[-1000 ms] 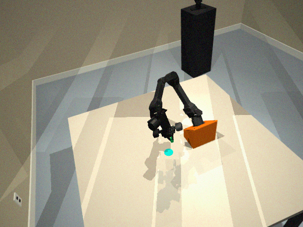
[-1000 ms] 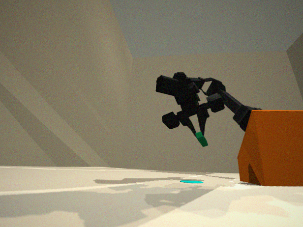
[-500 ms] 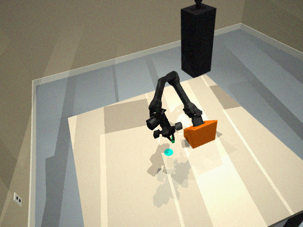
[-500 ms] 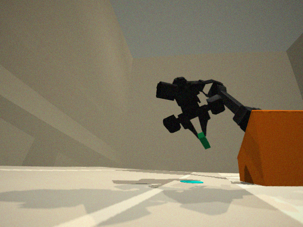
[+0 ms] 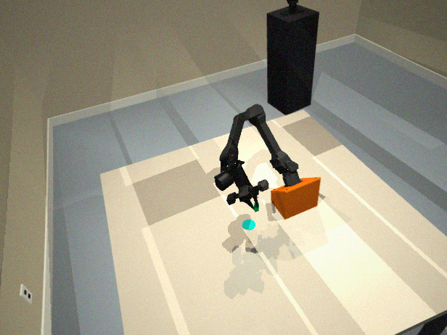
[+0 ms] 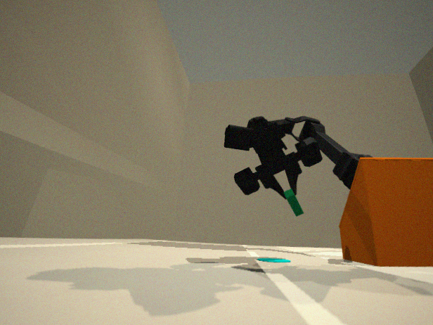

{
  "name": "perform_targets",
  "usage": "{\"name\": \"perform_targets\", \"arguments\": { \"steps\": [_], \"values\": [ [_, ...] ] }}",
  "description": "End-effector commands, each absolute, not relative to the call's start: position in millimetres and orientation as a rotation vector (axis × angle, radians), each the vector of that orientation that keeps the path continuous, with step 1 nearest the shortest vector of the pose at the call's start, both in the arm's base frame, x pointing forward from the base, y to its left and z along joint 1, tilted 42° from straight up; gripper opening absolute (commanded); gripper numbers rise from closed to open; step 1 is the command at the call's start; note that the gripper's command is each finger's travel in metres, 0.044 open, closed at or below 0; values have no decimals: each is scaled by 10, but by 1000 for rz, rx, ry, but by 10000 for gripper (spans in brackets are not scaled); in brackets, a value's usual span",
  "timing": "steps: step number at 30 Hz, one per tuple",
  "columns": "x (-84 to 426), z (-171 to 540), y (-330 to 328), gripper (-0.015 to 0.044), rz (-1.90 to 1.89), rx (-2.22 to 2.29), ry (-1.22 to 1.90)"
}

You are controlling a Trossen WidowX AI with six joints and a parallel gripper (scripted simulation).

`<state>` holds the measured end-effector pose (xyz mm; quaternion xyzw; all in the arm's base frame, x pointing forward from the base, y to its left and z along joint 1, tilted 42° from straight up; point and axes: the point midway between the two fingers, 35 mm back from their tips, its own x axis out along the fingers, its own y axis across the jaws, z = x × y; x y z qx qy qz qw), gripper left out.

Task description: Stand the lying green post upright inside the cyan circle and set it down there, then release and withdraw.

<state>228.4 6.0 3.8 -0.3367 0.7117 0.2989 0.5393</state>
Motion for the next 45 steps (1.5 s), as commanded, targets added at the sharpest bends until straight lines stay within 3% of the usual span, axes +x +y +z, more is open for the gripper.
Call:
{"name": "perform_targets", "arguments": {
  "steps": [1,45],
  "values": [
    [2280,46,66,23,731,-780,1661],
    [2270,38,60,23,887,-625,1390]
  ]
}}
